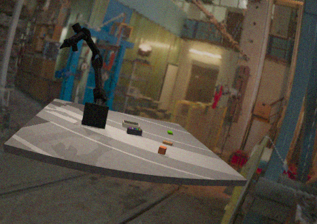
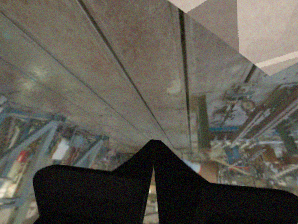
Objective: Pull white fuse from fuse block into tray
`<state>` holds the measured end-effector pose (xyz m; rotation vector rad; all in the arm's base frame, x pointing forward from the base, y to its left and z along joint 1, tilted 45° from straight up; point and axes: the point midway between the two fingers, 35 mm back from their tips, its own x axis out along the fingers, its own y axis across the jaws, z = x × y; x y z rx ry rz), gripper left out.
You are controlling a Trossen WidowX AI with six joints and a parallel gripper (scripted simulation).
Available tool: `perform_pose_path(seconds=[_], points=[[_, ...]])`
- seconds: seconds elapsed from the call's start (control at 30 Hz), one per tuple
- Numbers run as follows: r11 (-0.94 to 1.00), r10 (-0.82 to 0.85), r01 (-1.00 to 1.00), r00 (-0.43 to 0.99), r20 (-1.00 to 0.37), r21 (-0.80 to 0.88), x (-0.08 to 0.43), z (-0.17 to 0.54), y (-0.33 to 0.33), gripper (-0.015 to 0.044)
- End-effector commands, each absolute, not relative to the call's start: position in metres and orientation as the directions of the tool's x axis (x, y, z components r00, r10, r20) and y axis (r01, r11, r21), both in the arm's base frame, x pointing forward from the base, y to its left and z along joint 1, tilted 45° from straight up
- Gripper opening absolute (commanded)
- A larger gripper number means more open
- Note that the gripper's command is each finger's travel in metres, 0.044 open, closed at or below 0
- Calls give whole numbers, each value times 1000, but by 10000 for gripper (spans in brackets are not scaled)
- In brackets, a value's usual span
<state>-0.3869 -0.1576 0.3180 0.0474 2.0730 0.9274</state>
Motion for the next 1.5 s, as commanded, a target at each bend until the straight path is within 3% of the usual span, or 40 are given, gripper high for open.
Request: perform_pose_path(seconds=[0.0, 0.07, 0.43, 0.7, 0.9, 1.1, 1.3, 1.47], points=[[722, 339, -289, -644, -686, 628, -386, 317, -160, 26], [695, 304, -357, -640, -705, 624, -378, 306, -179, 60], [210, 28, -835, -516, -856, 509, -284, 228, -313, 60], [-320, -92, -887, -321, -942, 334, -170, 169, -379, 60], [-678, -106, -712, -152, -983, 183, -71, 127, -397, 60], [-919, -52, -393, 9, -999, 44, 29, 89, -386, 60], [-998, 62, 5, 138, -989, -62, 120, 56, -346, 60], [-928, 197, 355, 209, -958, -114, 187, 30, -292, 60]])
